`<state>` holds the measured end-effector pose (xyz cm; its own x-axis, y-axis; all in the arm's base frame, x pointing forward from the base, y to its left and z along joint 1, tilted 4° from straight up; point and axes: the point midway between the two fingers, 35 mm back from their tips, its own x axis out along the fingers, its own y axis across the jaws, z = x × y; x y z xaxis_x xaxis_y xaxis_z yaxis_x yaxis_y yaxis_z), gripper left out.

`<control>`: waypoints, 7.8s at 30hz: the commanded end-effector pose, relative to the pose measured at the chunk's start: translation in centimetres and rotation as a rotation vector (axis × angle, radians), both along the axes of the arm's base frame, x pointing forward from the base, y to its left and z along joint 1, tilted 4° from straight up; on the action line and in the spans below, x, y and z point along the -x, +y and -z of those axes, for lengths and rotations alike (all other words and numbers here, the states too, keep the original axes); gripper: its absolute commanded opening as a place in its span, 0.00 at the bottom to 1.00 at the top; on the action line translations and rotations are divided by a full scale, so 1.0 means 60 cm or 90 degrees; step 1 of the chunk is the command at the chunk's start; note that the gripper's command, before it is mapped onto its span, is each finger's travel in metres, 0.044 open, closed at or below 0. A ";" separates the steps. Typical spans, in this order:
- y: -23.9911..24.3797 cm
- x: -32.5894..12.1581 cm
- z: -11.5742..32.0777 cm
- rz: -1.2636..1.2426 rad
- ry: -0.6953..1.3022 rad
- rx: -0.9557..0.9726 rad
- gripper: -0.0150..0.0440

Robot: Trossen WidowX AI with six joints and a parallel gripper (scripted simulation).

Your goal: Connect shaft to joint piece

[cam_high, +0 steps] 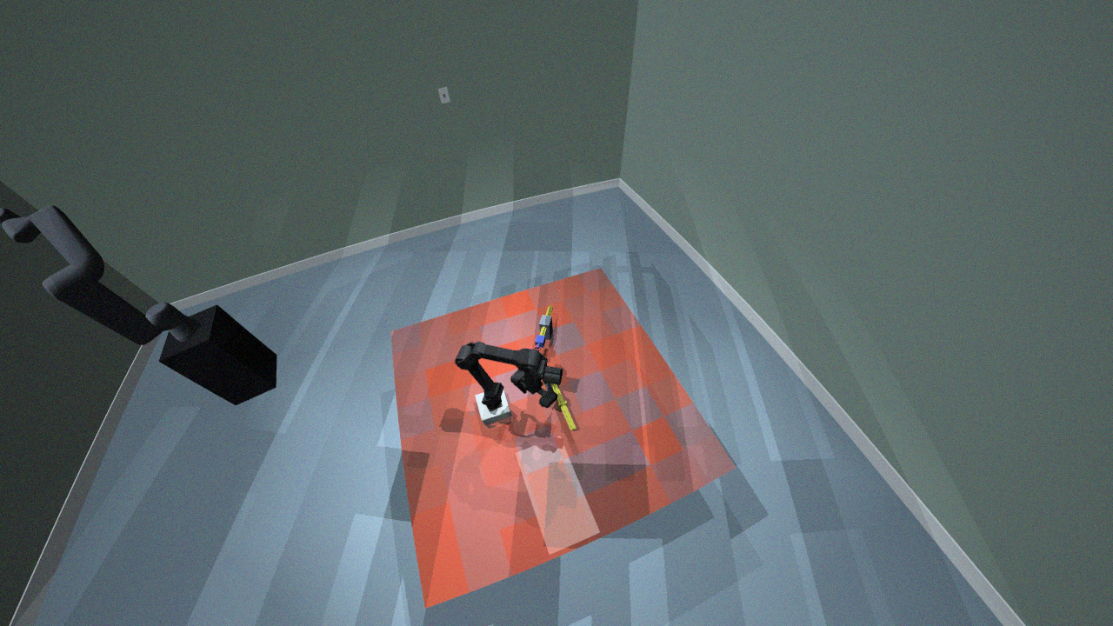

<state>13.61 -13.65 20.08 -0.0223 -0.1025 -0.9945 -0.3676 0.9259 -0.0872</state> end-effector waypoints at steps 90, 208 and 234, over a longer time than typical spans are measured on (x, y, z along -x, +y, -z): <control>0.460 -0.112 0.226 0.235 -0.242 -0.105 1.00; 0.455 -0.198 0.268 0.234 -0.246 -0.105 0.56; 0.455 -0.199 0.268 0.236 -0.247 -0.106 0.50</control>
